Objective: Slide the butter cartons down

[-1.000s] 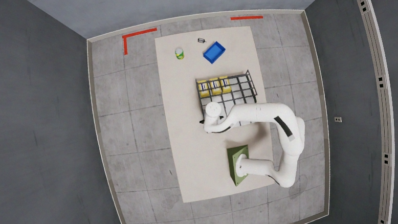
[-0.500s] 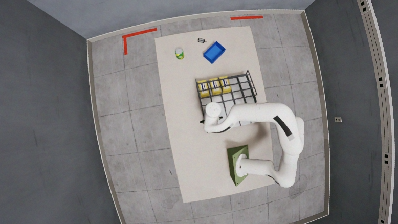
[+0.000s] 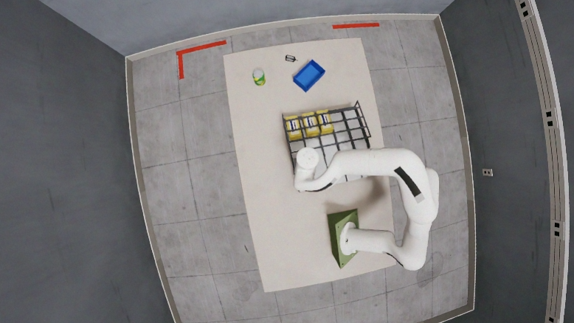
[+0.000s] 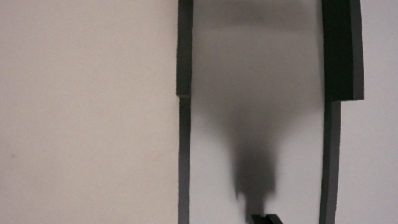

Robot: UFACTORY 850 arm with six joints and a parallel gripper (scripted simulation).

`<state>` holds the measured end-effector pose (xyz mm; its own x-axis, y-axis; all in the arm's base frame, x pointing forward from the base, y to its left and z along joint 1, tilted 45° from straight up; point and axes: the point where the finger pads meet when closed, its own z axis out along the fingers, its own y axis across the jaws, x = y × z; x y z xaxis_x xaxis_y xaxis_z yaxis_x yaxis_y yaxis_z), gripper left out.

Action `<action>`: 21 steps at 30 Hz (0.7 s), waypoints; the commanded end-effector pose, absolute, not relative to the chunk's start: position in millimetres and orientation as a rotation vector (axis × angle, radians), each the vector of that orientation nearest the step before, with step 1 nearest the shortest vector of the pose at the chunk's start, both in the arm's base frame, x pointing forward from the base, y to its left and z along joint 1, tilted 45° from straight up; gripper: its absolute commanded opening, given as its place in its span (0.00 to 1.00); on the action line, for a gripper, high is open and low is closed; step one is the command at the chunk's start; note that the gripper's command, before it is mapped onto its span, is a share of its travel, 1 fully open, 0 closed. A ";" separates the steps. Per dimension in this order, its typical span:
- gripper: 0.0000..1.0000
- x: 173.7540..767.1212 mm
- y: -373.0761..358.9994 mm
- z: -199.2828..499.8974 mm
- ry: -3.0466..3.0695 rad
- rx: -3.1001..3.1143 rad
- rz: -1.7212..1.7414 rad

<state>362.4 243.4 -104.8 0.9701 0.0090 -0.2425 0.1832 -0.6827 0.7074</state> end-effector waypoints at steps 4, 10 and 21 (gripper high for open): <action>0.00 362.9 244.4 -104.4 0.134 2.311 -0.278; 0.00 362.9 244.4 -104.4 0.134 2.311 -0.278; 1.00 362.9 244.4 -104.4 0.134 2.311 -0.278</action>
